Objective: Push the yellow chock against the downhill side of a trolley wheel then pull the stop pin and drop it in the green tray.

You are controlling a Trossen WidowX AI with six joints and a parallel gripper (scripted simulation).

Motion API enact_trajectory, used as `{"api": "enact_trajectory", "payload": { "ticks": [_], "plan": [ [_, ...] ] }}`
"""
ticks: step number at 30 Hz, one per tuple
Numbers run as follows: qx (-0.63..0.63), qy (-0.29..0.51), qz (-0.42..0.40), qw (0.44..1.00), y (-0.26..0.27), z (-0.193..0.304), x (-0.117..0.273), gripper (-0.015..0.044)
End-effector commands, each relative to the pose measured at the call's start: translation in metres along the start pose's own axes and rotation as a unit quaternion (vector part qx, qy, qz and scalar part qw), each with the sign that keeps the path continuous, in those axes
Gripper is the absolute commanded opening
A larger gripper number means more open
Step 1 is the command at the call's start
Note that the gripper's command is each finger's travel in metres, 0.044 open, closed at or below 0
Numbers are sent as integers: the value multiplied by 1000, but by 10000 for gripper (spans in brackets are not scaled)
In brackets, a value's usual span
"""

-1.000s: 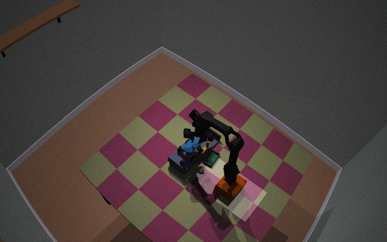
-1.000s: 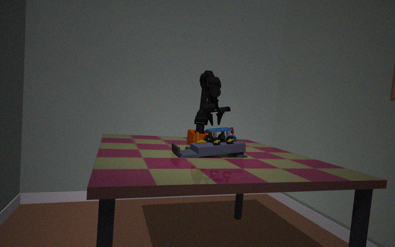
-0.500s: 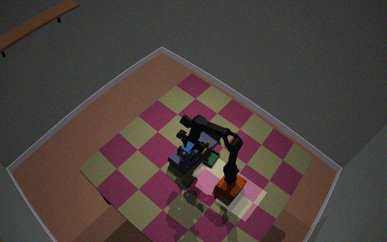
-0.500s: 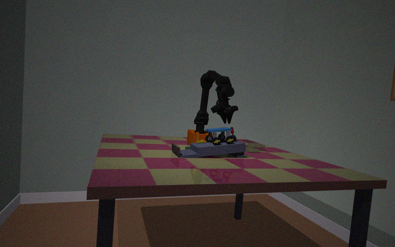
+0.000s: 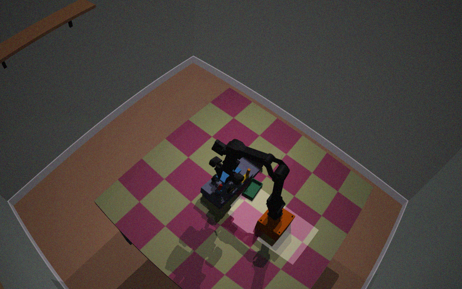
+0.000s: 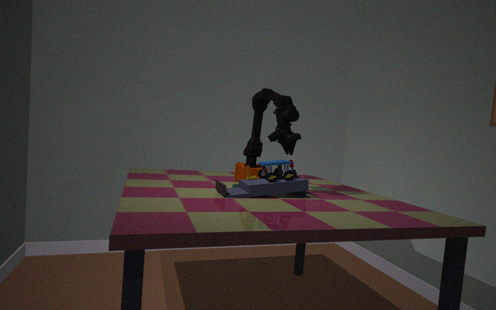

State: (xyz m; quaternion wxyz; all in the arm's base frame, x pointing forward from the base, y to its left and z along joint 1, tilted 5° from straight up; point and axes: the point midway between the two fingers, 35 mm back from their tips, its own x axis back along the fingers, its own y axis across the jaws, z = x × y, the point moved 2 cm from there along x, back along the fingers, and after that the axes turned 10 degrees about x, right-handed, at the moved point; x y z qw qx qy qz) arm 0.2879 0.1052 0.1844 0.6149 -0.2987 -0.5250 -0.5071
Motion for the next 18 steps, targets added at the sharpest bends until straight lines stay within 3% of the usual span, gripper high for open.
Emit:
{"api": "enact_trajectory", "payload": {
  "ticks": [1,18],
  "plan": [
    [-2,2,1,1000,0,1,-6,190],
    [-2,3,0,1000,0,1,-28,190]
  ]
}}
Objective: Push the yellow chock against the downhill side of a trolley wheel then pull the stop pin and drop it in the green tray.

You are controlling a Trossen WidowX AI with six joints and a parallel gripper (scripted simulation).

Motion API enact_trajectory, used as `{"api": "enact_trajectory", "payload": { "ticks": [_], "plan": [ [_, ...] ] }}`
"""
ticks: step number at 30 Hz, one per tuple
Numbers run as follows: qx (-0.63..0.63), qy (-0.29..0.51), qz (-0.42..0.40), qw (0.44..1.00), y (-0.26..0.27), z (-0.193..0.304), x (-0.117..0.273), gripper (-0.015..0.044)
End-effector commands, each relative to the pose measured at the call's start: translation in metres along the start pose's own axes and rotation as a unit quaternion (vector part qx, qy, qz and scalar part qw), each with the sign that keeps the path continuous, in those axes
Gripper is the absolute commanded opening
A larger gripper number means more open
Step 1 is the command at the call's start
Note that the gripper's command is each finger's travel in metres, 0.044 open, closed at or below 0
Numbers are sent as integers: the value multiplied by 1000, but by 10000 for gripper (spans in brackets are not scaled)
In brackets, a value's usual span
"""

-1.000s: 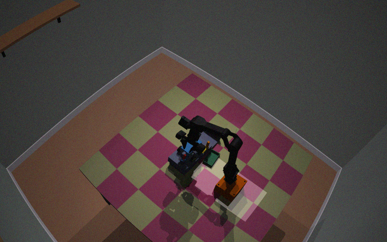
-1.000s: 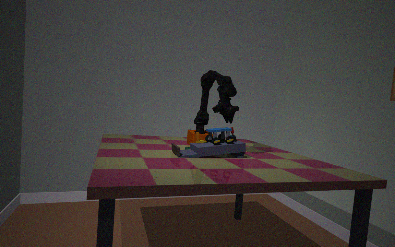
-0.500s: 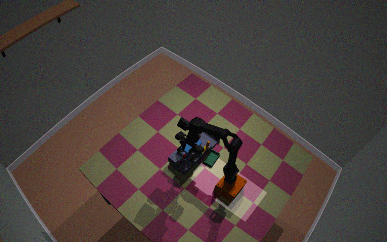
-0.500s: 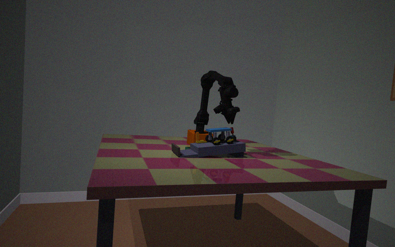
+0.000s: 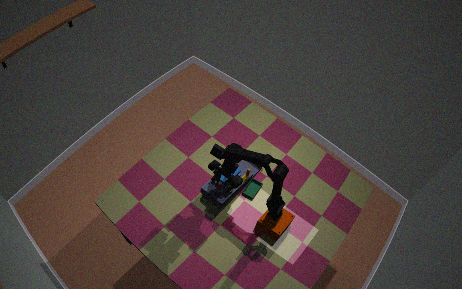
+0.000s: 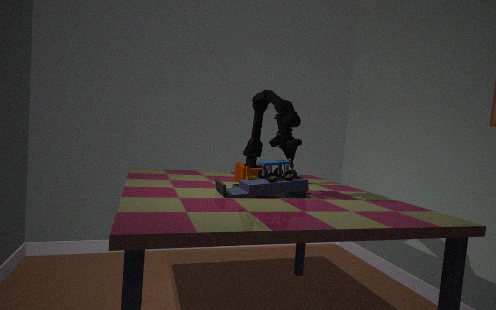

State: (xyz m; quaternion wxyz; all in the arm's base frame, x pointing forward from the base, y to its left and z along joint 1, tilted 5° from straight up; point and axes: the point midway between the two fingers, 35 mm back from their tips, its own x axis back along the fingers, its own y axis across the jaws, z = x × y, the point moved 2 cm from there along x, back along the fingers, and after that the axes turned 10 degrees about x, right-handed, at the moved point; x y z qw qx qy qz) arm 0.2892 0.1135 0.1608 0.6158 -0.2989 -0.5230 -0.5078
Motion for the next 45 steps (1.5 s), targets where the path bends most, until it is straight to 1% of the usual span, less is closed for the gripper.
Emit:
{"api": "enact_trajectory", "payload": {
  "ticks": [1,30,35,43,45],
  "plan": [
    [-1,1,0,1000,0,1,-3,190],
    [-1,1,0,1000,0,1,-43,190],
    [0,3,-1,1000,0,1,-39,59],
    [0,3,-1,1000,0,1,-39,5],
    [0,3,-1,1000,0,1,-38,0]
  ]
}}
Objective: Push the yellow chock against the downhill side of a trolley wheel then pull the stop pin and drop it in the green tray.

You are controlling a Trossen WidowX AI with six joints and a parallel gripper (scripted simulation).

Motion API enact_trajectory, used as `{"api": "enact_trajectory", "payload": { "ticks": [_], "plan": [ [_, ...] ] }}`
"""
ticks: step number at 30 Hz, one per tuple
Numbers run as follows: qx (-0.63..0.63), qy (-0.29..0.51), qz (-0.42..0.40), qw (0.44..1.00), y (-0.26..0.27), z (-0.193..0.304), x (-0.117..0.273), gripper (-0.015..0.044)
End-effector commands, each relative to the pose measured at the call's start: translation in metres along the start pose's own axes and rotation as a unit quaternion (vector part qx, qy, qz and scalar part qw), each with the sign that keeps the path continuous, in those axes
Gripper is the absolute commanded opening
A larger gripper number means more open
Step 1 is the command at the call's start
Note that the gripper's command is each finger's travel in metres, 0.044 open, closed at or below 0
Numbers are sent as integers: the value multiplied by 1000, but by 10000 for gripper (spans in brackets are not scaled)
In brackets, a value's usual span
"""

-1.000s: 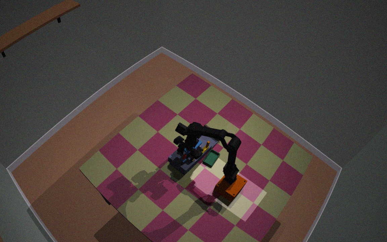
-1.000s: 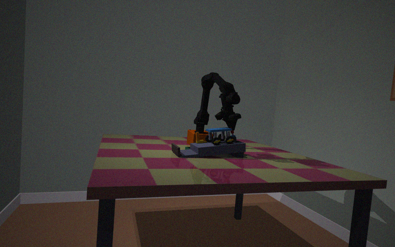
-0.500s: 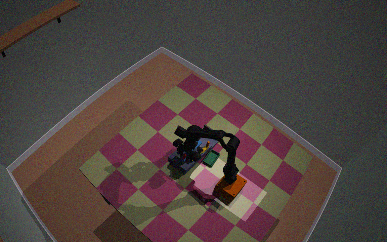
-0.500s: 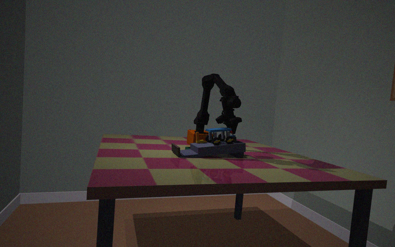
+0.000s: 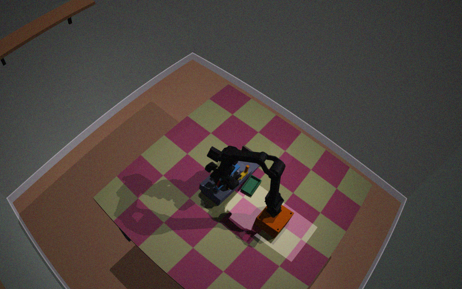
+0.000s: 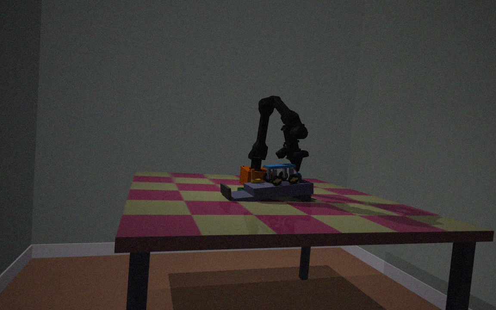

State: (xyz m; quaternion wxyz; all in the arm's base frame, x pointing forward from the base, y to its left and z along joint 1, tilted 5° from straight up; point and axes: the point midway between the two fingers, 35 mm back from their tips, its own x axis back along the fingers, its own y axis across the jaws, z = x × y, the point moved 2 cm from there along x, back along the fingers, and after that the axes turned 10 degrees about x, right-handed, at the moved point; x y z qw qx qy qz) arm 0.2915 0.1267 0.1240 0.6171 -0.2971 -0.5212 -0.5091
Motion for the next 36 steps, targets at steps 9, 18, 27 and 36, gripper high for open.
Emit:
{"api": "enact_trajectory", "payload": {
  "ticks": [9,18,27,36],
  "plan": [
    [-1,-2,0,1000,0,2,9,0],
    [-1,-2,0,1000,-1,2,16,0],
    [-1,-2,0,1000,-1,3,23,0],
    [-1,-2,0,1000,-1,3,31,0]
  ]
}}
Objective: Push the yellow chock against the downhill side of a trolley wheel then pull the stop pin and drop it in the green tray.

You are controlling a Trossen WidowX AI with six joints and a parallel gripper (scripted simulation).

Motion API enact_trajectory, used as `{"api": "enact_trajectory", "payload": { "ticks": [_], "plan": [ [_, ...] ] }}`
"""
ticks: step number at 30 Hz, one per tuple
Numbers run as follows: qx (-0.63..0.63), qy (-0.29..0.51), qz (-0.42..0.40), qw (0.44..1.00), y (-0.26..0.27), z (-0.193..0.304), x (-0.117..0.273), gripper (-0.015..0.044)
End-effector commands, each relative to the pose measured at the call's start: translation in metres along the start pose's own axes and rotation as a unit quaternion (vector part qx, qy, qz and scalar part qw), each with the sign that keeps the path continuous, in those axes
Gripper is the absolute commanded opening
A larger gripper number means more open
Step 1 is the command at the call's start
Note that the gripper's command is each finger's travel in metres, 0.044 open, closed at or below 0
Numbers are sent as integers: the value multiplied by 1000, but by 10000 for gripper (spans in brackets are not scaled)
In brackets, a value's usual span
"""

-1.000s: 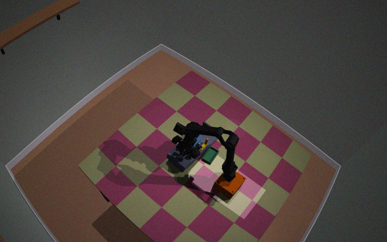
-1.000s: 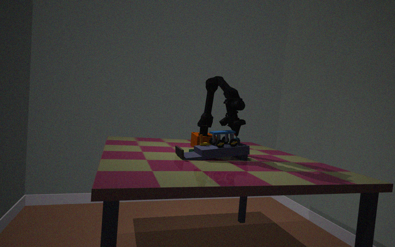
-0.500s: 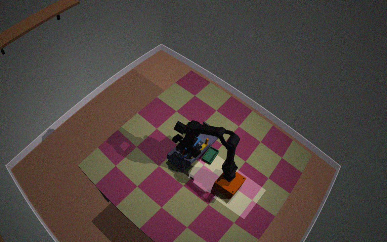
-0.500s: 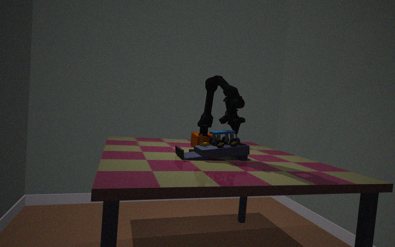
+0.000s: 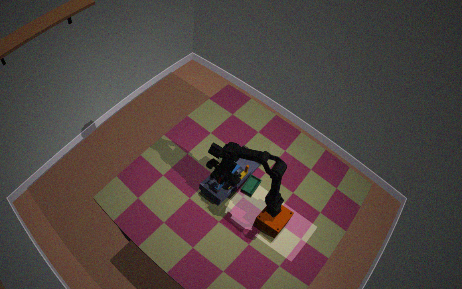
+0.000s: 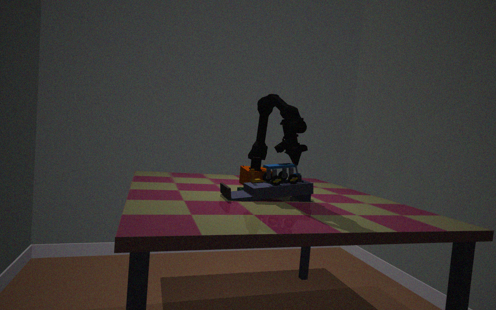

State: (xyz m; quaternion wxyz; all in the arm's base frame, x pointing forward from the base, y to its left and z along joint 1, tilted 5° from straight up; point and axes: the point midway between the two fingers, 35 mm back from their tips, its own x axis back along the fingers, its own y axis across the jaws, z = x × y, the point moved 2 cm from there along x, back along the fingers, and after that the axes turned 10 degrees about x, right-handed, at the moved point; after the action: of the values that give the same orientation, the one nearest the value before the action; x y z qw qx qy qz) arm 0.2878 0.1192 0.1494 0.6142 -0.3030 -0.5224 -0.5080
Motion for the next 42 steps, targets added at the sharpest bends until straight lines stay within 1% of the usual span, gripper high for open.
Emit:
{"api": "enact_trajectory", "payload": {
  "ticks": [1,19,38,42],
  "plan": [
    [2,4,-2,1000,1,2,5,0],
    [2,4,-2,1000,3,6,18,0],
    [2,5,-2,1000,8,36,14,0],
    [2,5,-2,1000,0,37,13,0]
  ]
}}
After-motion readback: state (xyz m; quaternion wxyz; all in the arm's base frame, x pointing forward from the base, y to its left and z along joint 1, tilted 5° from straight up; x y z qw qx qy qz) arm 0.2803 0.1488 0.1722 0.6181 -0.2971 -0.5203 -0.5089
